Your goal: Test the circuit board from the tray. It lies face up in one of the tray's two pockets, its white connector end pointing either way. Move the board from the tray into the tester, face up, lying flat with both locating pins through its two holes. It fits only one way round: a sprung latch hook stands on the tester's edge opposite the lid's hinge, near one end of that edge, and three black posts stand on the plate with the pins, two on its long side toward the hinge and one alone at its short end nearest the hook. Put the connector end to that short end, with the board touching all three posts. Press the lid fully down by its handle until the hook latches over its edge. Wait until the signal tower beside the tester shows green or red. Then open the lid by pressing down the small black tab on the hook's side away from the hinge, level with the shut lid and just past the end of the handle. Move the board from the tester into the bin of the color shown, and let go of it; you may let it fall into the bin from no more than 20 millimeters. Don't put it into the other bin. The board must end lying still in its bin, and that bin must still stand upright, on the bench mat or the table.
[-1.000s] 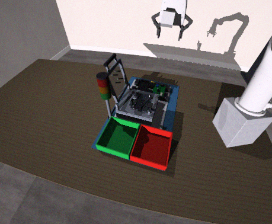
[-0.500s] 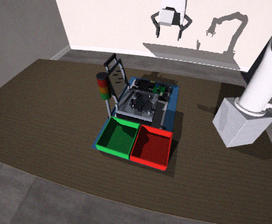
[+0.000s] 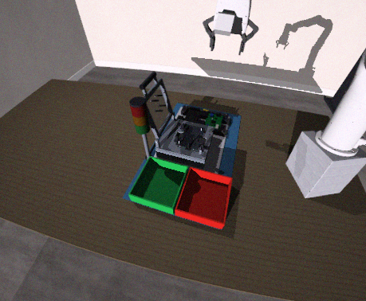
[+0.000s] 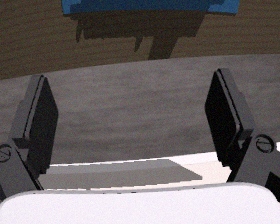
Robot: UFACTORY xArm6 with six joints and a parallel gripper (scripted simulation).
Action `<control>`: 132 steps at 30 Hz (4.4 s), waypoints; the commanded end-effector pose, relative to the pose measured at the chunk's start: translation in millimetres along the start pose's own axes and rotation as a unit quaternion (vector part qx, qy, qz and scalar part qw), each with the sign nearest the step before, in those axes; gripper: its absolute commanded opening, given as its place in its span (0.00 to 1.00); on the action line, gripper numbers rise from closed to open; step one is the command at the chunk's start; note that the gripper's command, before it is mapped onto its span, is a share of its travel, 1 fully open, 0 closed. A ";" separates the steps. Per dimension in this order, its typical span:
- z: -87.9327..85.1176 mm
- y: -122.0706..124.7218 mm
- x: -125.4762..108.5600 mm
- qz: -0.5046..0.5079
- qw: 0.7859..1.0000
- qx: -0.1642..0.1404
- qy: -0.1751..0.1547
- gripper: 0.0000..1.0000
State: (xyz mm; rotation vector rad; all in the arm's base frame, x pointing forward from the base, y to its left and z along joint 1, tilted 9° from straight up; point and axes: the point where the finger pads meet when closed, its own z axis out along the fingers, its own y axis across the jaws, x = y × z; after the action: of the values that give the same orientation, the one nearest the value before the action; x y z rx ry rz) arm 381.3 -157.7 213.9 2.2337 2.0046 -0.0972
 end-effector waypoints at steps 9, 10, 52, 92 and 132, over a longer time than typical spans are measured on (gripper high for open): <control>33.0 1.1 -0.4 0.001 1.000 -0.001 0.000 1.00; 33.0 1.1 -0.4 0.001 1.000 -0.001 0.000 1.00; 251.1 1.7 -0.6 0.001 1.000 -0.001 0.000 1.00; 290.3 2.5 -1.3 0.001 1.000 -0.001 0.000 1.00; 307.1 2.7 -1.4 0.001 1.000 -0.001 0.000 1.00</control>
State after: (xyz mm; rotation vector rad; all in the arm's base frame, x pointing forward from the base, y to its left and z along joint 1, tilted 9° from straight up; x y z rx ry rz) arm 396.0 -203.5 -89.2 2.2355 2.0041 -0.0971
